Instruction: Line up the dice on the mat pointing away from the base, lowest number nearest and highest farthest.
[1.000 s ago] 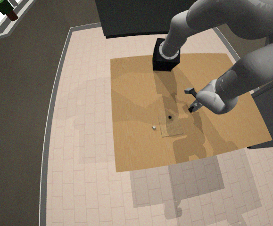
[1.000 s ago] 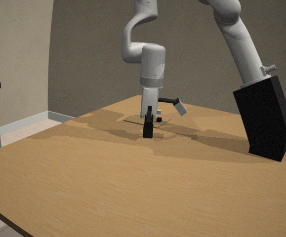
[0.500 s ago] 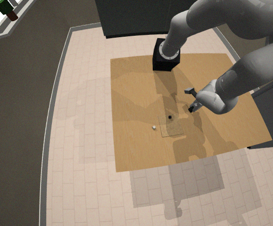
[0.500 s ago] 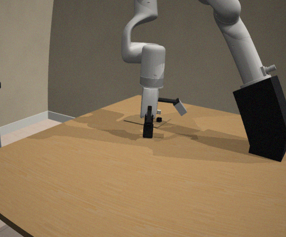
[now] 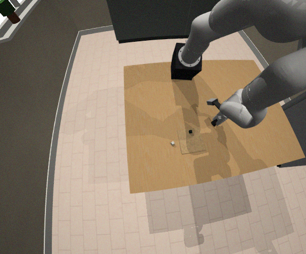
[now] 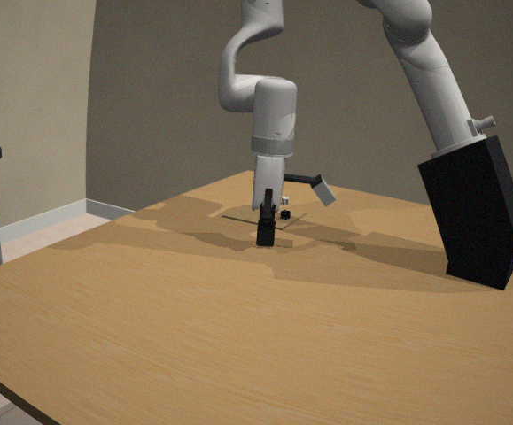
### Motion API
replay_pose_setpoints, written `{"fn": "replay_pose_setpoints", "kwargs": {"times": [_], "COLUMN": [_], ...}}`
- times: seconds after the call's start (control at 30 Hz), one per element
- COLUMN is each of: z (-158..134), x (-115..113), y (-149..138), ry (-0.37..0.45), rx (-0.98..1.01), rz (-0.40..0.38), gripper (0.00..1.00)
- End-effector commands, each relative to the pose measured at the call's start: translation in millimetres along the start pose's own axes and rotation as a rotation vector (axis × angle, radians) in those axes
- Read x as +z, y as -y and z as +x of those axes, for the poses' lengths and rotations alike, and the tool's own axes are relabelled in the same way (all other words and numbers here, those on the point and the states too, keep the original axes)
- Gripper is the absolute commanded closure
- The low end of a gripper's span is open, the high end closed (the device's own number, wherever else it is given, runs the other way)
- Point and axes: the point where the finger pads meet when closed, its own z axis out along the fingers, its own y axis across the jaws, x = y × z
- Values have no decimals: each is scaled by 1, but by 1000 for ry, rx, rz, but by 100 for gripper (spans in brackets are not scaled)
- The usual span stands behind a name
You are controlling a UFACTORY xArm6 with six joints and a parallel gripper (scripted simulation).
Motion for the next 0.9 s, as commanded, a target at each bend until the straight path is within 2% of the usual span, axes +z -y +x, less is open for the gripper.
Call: {"fn": "replay_pose_setpoints", "kwargs": {"times": [0.0,0.27,0.33,0.53,0.87], "z": [-1,-1,-1,-1,-1], "x": [-12,-61,-61,-88,-98], "y": [0,0,0,0,0], "ry": [2,2,2,2,2], "rx": [0,0,0,0,0], "rz": [0,0,0,0,0], "gripper": [89,89,89,89,89]}}
